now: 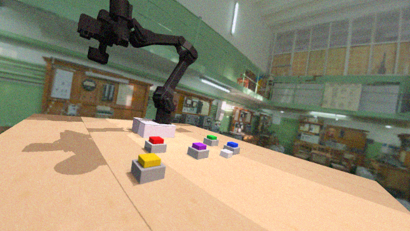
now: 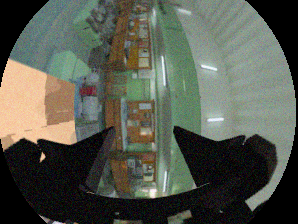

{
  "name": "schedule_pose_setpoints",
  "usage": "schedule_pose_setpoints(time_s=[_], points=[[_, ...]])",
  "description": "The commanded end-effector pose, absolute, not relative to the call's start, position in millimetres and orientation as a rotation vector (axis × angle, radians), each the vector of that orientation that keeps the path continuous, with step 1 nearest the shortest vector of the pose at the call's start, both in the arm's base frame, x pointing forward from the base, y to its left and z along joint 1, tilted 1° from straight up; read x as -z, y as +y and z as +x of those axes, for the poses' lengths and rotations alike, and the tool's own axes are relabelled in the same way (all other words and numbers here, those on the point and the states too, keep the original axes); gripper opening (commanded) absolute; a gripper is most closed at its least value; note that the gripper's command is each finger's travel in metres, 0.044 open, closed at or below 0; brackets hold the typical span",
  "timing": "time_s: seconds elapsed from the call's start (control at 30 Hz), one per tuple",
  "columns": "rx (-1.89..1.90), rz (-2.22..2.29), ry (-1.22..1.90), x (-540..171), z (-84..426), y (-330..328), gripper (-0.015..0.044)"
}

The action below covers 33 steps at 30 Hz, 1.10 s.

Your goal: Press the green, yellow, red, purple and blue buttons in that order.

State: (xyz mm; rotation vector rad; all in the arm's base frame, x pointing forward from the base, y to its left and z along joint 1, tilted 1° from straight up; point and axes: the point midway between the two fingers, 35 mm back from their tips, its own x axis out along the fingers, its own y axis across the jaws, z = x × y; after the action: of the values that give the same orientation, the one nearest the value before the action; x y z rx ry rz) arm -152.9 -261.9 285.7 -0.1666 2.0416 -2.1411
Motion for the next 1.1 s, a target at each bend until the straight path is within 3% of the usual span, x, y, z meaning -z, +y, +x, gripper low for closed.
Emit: schedule_pose_setpoints(time_s=[0.0, 0.27, 0.5, 0.8, 1.07], points=[[2.135, -0.177, 2.031, -285, -151, -264, 0.0400], [1.799, -0.453, 1.575, -256, -24, -326, 0.0400], [1.391, -0.471, 1.245, -220, 114, -317, 0.0400], [0.844, -0.298, 1.053, -171, 251, -208, 0.0400], [0.419, -0.088, 1.113, -135, 291, -61, 0.0400]])
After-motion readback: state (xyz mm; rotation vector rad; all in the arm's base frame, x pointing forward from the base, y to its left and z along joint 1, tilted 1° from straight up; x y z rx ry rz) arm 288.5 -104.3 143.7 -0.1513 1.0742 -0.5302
